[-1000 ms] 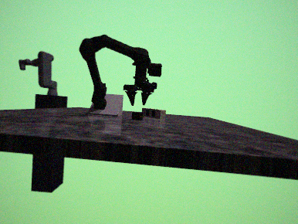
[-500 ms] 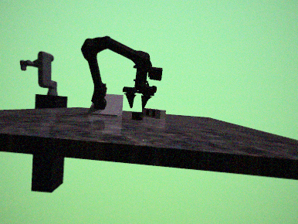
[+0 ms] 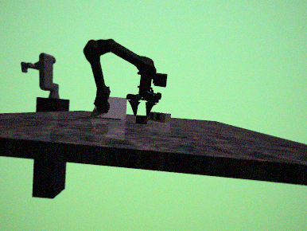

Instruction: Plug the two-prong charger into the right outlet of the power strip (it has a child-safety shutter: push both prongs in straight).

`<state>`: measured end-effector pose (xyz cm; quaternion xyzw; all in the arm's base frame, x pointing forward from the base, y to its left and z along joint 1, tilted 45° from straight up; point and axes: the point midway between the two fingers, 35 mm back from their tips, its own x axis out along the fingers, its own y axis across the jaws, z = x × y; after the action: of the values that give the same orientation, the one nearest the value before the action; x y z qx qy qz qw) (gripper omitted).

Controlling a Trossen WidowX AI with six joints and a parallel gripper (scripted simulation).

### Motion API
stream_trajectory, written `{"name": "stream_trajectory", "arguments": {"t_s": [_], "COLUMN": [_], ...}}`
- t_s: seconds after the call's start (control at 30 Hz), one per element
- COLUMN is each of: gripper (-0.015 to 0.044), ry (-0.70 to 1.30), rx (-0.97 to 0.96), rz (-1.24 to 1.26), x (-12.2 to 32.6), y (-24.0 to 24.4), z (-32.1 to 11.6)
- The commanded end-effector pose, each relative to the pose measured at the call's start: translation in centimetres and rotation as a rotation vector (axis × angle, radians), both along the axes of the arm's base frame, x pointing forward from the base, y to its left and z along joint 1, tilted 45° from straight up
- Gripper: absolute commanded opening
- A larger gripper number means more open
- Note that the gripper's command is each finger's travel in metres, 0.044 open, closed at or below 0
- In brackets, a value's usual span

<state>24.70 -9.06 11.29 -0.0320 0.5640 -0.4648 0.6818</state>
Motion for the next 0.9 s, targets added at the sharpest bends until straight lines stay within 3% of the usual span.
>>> {"name": "stream_trajectory", "arguments": {"t_s": [0.0,0.53,0.87], "gripper": [0.0440,0.0440,0.0177], "ry": [0.006,0.006,0.000], "rx": [-0.004,-0.008,-0.003], "rz": [0.004,0.004,0.000], "x": [0.0,-0.1,-0.1], "y": [-0.4,-2.3,-2.0], "z": [-0.5,-2.2,-1.9]}}
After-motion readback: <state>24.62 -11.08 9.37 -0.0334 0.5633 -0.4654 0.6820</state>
